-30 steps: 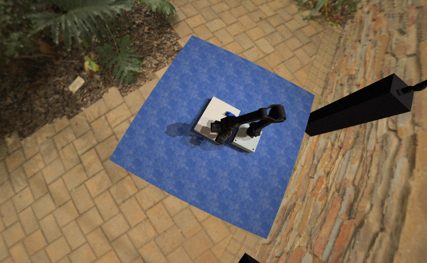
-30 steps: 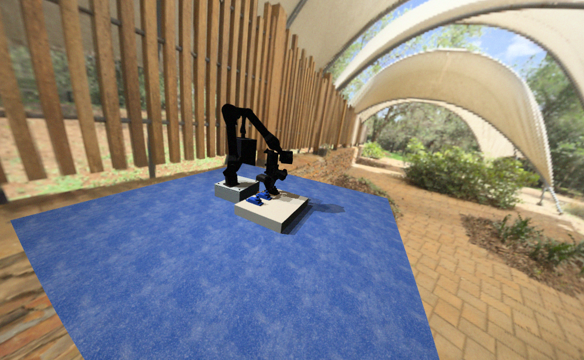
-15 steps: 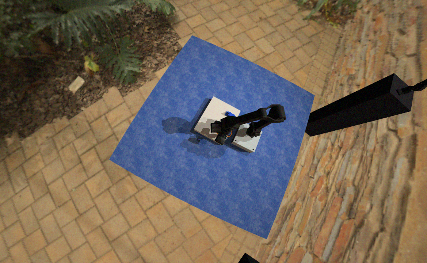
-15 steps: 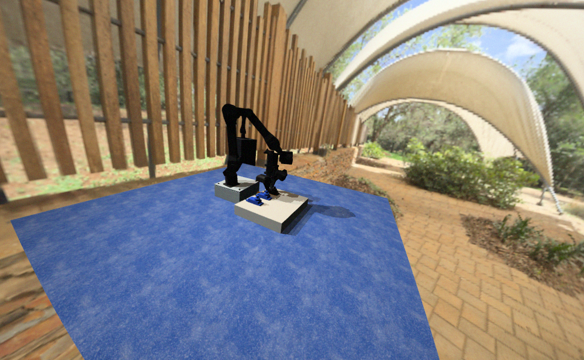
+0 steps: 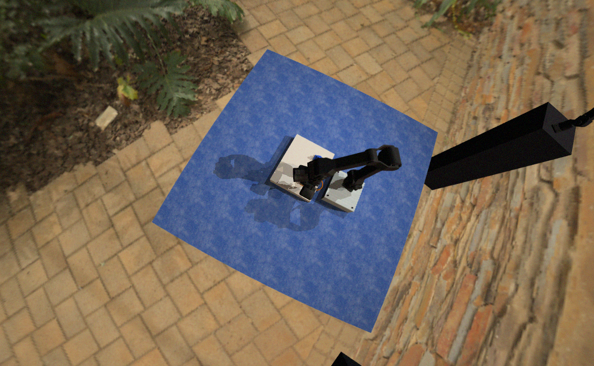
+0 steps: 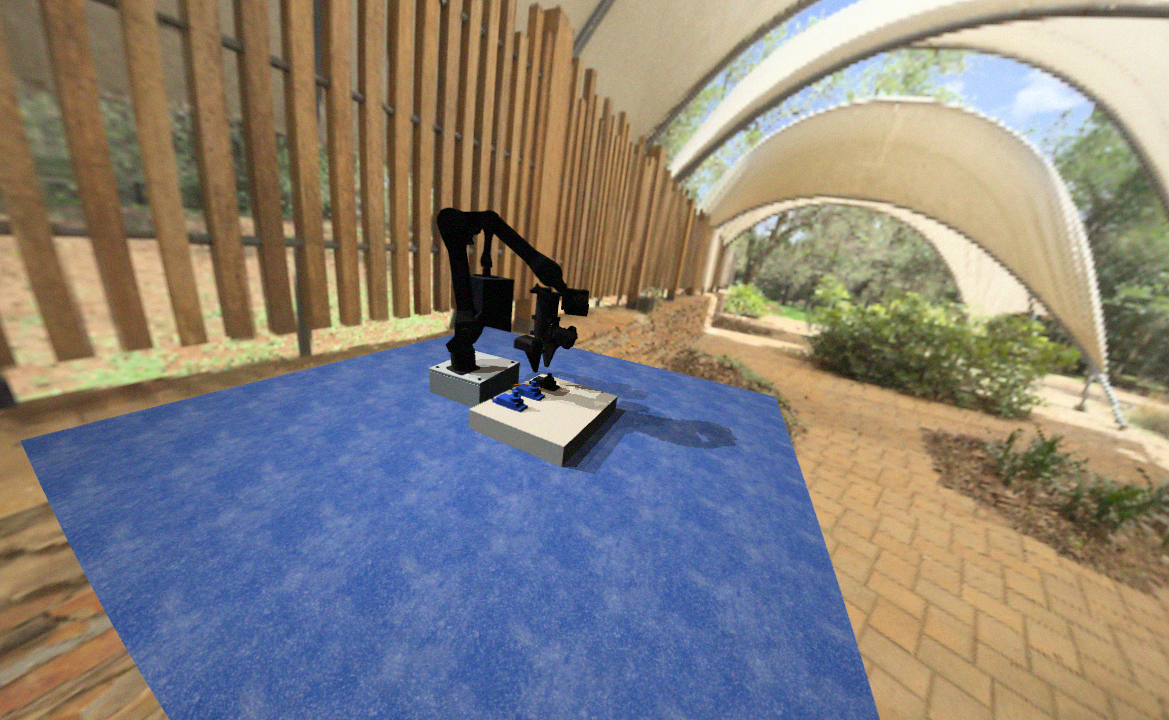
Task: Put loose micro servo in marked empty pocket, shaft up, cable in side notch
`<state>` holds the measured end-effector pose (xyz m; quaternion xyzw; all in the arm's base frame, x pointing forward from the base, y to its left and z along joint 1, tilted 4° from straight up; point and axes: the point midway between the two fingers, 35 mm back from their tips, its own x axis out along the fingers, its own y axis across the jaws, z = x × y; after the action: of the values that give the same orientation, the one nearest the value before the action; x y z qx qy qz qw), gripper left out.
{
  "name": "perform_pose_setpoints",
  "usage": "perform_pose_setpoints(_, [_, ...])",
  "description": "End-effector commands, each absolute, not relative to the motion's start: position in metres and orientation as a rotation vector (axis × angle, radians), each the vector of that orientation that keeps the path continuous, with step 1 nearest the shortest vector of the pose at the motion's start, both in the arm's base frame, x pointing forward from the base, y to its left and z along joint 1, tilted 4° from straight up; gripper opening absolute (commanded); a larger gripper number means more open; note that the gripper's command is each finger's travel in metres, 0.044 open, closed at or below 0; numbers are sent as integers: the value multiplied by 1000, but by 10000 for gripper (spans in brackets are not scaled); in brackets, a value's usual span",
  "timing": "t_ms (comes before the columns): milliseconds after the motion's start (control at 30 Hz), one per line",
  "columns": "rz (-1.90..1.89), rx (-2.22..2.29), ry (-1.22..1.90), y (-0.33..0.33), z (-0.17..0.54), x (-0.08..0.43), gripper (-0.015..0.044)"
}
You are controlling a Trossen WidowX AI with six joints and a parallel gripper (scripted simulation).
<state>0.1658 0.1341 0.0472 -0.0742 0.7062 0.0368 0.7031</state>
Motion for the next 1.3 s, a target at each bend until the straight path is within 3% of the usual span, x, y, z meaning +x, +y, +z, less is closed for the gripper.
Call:
perform_pose_setpoints(0, [90, -163, 1562, 142, 61, 188, 345])
perform_pose_setpoints(133, [90, -162, 1558, 151, 83, 224, 440])
perform_pose_setpoints(367, [85, -161, 1554, 155, 111, 272, 440])
perform_pose_setpoints(700, [84, -148, 1549, 154, 158, 261, 440])
perform_pose_setpoints(1267, [84, -148, 1549, 154, 158, 261, 440])
